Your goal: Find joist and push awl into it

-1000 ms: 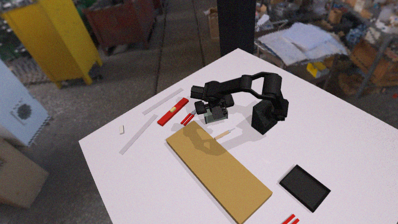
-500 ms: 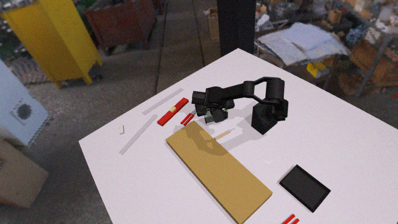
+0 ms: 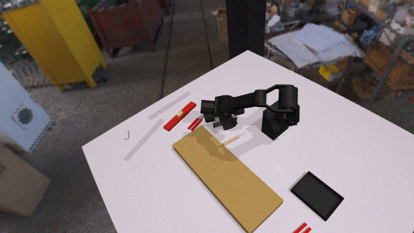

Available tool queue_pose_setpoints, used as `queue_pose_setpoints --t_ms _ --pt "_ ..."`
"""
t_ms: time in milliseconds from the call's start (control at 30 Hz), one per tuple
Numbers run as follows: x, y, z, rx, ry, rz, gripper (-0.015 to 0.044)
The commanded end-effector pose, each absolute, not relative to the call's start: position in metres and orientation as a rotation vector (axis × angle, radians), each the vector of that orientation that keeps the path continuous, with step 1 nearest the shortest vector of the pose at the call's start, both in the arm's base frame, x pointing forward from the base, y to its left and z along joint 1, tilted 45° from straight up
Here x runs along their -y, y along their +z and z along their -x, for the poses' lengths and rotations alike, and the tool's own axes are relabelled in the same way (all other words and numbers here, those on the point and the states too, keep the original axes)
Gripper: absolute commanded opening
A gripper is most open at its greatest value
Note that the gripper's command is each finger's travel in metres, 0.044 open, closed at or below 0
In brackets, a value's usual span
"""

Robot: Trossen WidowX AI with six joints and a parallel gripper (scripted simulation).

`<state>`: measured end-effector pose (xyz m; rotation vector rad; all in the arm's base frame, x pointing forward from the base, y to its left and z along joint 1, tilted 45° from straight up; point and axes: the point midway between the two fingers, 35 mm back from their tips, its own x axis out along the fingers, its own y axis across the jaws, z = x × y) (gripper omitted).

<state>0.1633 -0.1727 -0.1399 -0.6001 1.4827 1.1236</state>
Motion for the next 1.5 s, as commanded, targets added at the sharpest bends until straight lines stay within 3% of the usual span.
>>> queue_pose_setpoints --t_ms 0,1467 --pt "0.1752 -0.1376 -0.1653 -1.525 1.102 0.636 0.0000" --pt "0.1661 -0.1390 -0.1687 -1.790 1.037 0.831 0.0000"
